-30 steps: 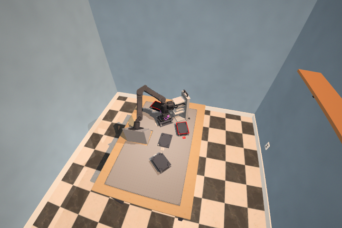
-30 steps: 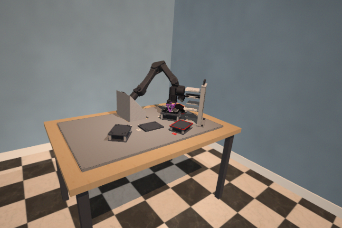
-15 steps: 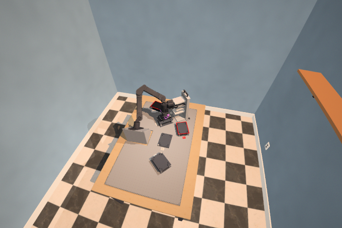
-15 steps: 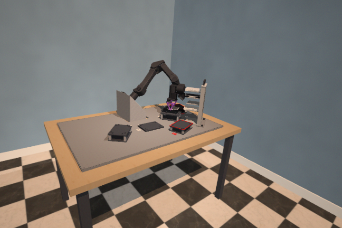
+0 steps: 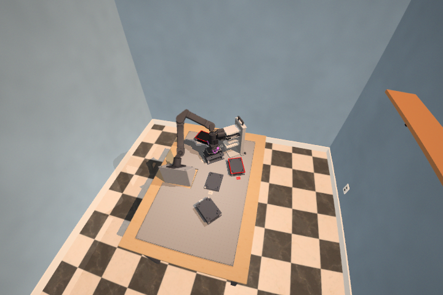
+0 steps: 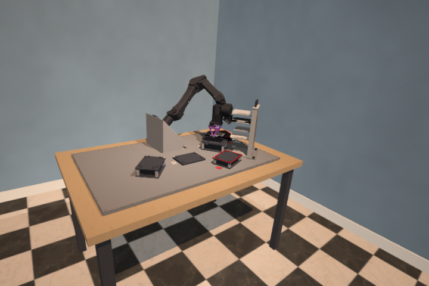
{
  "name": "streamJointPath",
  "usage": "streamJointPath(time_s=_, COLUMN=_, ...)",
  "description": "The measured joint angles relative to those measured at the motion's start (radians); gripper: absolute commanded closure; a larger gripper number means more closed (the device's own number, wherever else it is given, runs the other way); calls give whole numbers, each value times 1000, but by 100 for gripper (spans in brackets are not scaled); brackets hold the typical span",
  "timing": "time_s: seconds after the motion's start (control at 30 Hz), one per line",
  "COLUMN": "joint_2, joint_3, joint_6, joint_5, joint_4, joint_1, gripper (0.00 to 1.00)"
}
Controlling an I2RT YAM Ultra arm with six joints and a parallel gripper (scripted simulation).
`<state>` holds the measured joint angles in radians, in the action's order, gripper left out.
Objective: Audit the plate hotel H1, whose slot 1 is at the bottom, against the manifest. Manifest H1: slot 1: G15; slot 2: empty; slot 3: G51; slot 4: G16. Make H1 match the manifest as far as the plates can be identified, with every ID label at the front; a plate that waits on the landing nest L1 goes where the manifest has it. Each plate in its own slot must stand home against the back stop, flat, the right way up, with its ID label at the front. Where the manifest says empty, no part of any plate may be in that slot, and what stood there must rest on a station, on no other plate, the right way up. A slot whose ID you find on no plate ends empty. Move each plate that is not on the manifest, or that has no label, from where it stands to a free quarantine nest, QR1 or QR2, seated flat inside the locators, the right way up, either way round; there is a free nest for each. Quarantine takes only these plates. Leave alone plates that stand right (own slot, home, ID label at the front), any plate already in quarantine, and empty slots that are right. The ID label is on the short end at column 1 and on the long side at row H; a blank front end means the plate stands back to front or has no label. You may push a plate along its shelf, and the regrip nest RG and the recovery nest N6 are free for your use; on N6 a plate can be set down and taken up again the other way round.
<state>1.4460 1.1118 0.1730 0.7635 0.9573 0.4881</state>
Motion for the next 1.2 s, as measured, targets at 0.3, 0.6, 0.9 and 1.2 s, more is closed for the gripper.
streamJointPath(time_s=0.3, joint_2=0, joint_3=19, joint_6=27, joint_5=6, joint_4=42, joint_1=-19, gripper=14)
streamJointPath(time_s=0.6, joint_2=0, joint_3=45, joint_6=59, joint_5=11, joint_4=88, joint_1=-44, gripper=14)
streamJointPath(time_s=0.9, joint_2=0, joint_3=66, joint_6=88, joint_5=16, joint_4=130, joint_1=-63, gripper=14)
streamJointPath(time_s=1.2, joint_2=0, joint_3=100, joint_6=127, joint_5=21, joint_4=188, joint_1=-96, gripper=14)
